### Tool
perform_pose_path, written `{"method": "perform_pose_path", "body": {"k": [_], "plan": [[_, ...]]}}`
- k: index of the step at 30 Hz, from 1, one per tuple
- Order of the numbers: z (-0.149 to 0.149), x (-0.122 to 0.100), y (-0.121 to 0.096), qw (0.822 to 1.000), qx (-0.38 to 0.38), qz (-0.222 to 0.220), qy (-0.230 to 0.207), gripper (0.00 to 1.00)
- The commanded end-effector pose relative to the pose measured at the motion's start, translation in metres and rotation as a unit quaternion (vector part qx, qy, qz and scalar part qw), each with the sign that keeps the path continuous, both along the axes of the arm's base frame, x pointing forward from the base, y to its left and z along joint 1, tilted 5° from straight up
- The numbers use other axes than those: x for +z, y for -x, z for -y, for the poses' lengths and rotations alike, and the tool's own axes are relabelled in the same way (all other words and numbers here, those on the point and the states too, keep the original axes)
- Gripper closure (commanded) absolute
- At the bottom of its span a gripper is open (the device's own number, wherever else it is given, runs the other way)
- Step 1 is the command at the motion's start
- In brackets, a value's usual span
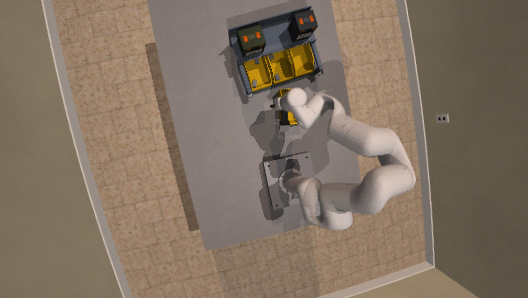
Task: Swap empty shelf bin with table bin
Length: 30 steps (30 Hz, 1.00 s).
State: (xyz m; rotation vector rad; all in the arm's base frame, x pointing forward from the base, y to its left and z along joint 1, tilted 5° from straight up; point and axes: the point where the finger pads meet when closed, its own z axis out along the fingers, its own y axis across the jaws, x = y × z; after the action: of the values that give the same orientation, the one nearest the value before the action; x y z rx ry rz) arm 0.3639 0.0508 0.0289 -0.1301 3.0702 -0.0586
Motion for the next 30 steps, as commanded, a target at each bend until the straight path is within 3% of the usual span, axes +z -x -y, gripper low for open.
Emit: {"method": "perform_pose_path", "body": {"k": [1,7,8,30], "plan": [[-0.0003,0.0007,-0.001,1.0,0.0,0.001,0.0,0.74],[-0.0003,0.0007,-0.001,1.0,0.0,0.001,0.0,0.74],[-0.0003,0.0007,-0.001,1.0,0.0,0.001,0.0,1.0],[-0.0003,0.0007,-0.001,1.0,0.0,0.001,0.0,1.0]]}}
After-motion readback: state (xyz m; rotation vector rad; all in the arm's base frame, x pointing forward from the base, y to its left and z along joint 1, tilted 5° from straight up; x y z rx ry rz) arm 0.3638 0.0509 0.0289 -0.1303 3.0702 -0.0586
